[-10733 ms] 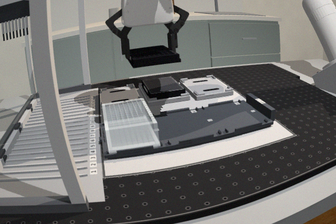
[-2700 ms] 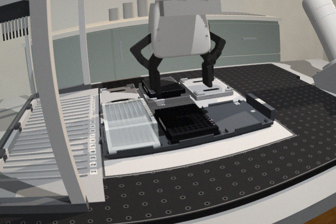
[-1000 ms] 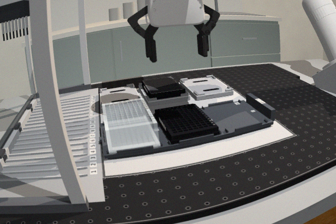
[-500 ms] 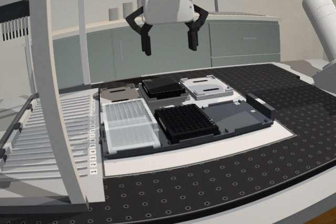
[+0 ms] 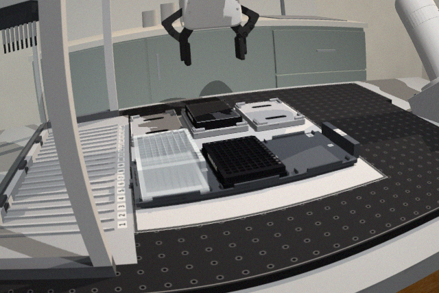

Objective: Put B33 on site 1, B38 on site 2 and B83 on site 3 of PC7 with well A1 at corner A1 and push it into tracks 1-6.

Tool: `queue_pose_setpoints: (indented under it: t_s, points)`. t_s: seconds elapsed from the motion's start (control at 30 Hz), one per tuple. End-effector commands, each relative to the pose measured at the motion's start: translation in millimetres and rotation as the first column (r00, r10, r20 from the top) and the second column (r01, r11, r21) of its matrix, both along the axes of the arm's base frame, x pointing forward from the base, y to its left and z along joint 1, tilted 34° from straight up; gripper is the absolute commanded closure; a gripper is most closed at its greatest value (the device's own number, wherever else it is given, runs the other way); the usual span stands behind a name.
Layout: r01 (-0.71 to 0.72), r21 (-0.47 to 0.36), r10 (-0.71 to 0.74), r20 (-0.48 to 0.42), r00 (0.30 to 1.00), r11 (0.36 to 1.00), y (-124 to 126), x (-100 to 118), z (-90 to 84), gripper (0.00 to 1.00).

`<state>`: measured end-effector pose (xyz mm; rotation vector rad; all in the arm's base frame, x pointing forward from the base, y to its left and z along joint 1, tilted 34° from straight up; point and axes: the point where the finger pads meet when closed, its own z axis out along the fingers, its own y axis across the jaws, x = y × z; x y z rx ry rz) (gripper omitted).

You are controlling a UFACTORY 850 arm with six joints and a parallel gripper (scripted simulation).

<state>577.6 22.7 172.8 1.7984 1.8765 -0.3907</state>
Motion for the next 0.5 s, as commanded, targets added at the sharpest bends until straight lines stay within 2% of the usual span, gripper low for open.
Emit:
queue_pose_setpoints:
  t_s: [0.0, 0.33, 0.47]
  points:
    - [0.000, 0.001, 0.000, 0.002, 1.000, 1.000, -12, 0, 8.5, 0.00]
    - [0.000, 0.001, 0.000, 0.002, 1.000, 1.000, -54, -2, 35.4, 0.00]
    - [0.000, 0.001, 0.000, 0.002, 1.000, 1.000, -56, -3, 37.2, 0.00]
